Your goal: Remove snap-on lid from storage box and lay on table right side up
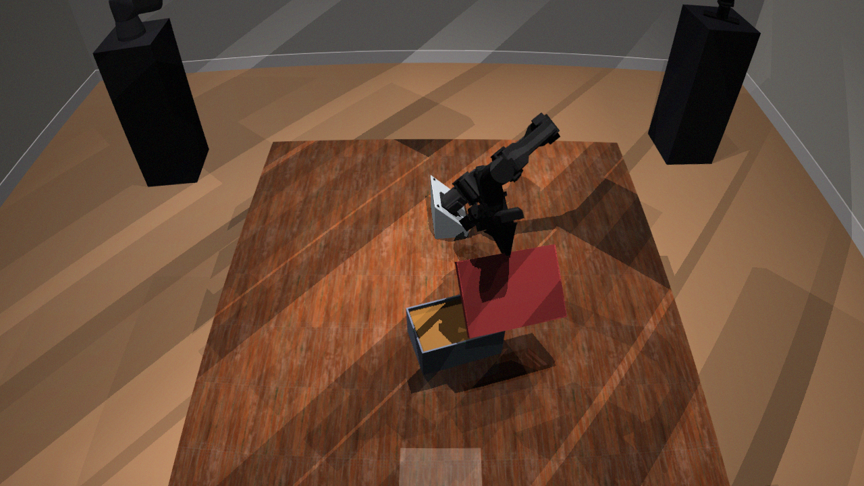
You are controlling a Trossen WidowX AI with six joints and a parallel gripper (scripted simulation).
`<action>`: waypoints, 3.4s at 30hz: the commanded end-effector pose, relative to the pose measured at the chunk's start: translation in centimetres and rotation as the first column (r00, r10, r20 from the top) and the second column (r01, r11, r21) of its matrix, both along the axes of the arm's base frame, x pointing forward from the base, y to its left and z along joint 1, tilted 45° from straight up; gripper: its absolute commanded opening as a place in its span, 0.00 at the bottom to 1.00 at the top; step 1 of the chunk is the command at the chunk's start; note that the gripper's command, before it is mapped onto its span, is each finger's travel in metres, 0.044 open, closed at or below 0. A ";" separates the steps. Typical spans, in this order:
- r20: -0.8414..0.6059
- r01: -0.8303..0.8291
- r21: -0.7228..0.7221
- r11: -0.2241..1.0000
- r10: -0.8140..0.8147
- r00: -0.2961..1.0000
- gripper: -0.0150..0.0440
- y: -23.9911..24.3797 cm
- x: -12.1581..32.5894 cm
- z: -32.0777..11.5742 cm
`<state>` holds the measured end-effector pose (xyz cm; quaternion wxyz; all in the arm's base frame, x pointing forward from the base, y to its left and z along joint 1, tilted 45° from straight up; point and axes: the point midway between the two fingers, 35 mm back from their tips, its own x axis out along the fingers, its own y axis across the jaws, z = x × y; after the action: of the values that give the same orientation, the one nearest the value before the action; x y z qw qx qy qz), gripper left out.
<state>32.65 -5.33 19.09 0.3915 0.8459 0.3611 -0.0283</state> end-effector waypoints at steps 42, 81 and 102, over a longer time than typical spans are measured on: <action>0.000 0.006 0.000 1.000 -0.006 1.000 0.25 5.8 -3.2 6.1; 0.000 0.006 0.002 1.000 -0.006 1.000 0.25 11.0 -5.9 11.3; 0.001 0.006 0.003 1.000 -0.006 1.000 0.25 12.0 -5.9 10.0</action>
<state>26.85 6.65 28.95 0.3883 0.8458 0.3645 -0.0310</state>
